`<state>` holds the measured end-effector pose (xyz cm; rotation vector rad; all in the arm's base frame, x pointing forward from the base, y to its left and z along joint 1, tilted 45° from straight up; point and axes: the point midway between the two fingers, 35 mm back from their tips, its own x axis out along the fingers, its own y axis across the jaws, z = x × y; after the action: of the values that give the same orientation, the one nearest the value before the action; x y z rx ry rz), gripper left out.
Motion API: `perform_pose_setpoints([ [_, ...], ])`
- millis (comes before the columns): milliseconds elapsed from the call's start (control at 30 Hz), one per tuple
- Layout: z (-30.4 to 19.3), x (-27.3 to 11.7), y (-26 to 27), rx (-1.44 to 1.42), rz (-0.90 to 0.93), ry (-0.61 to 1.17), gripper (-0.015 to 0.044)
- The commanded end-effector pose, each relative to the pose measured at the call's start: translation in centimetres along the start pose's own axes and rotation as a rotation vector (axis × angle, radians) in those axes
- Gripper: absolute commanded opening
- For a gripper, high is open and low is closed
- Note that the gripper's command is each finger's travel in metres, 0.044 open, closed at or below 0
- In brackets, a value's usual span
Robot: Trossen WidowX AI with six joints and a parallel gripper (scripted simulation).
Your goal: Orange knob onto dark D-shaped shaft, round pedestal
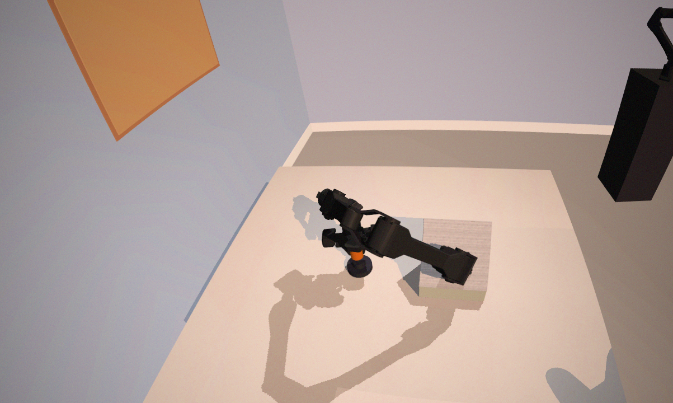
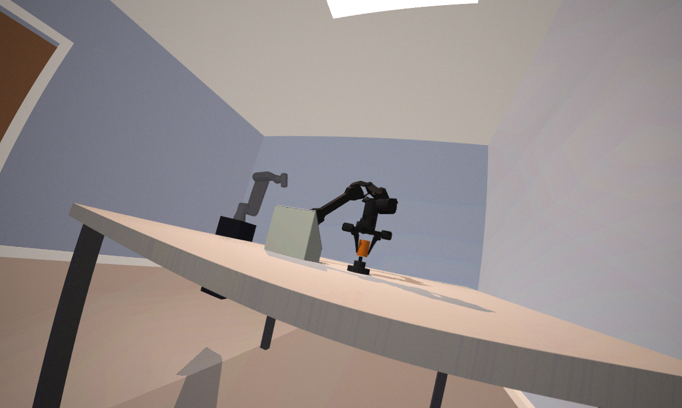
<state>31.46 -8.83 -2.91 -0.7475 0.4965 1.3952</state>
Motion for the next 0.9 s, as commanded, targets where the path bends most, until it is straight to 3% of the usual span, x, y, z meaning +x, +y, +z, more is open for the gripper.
perform_pose_setpoints([
  [0,-0.06,-0.22,-0.27,-0.018,-0.008,0.004,0.0000],
  [867,0.03,0.24,0.19,-0.018,-0.007,0.004,0.0000],
])
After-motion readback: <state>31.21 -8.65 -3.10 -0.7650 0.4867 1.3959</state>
